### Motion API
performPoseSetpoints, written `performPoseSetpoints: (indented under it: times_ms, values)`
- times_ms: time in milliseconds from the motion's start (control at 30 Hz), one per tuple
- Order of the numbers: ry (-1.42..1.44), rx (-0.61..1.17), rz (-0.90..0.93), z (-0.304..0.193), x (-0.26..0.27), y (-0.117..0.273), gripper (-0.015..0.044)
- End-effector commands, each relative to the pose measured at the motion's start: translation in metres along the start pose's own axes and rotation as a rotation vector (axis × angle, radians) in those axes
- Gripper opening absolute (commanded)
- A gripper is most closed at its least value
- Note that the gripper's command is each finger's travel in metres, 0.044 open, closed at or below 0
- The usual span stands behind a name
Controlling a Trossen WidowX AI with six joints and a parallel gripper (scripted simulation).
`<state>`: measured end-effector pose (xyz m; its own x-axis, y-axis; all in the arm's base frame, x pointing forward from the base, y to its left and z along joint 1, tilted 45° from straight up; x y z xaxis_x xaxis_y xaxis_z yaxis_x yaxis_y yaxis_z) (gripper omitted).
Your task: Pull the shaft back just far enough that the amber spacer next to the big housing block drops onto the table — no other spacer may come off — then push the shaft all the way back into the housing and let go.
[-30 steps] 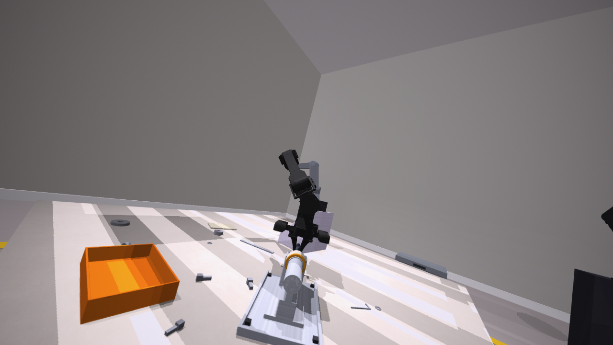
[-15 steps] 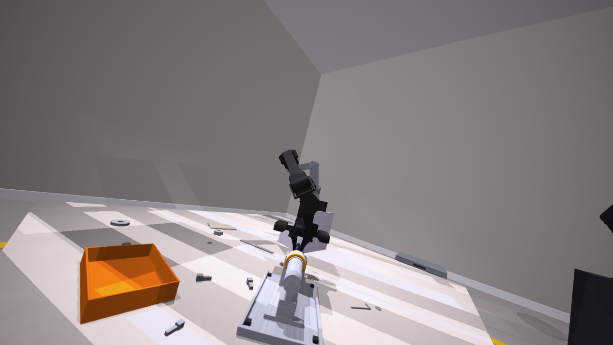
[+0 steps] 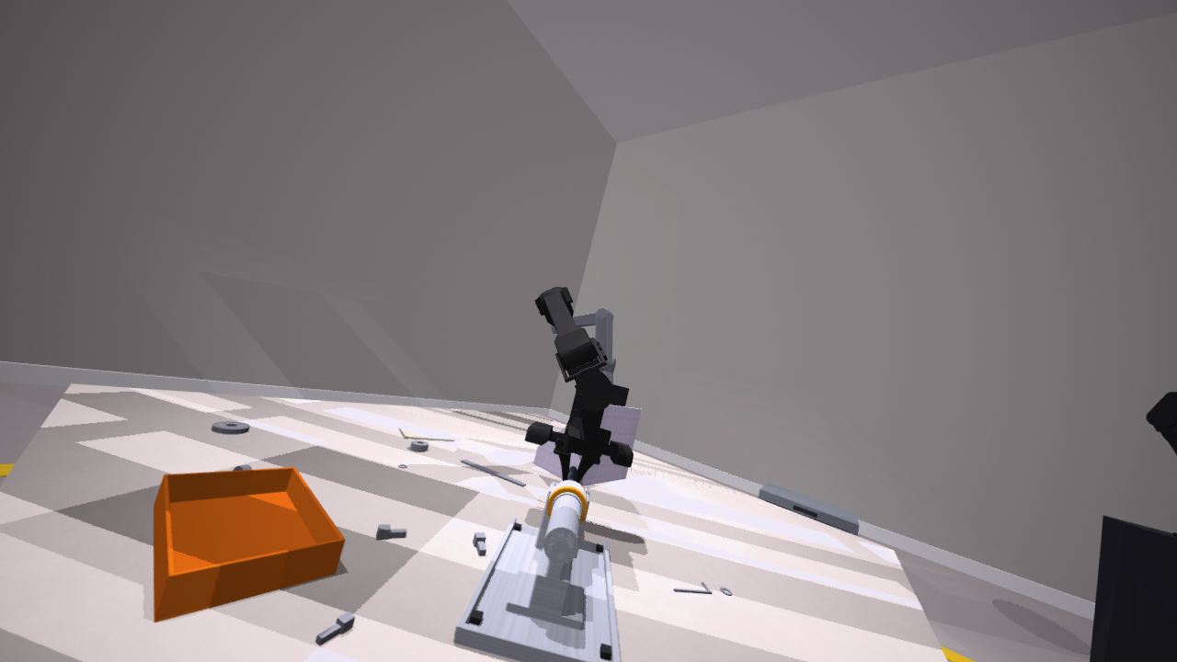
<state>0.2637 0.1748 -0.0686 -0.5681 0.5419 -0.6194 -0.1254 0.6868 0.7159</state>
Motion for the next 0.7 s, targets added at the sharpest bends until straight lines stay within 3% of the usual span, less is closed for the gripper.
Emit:
performPoseSetpoints:
  times_ms: [0,667]
  values:
    - [-0.002,0.002,0.000,-0.0011,-0.0002,0.0000,0.0000]
    - [0.000,0.000,0.000,-0.0026,-0.0004,0.0000,0.0000]
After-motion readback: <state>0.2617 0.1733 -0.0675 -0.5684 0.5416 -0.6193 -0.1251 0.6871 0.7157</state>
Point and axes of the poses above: the point midway between the two fingers, 35 mm back from their tips, its own y axis back along the fingers, its own x axis across the jaws, z = x × y, the point moved 10 cm from there along y, back along the fingers, and after that the axes turned 9 degrees about -y, right-handed, at the moved point
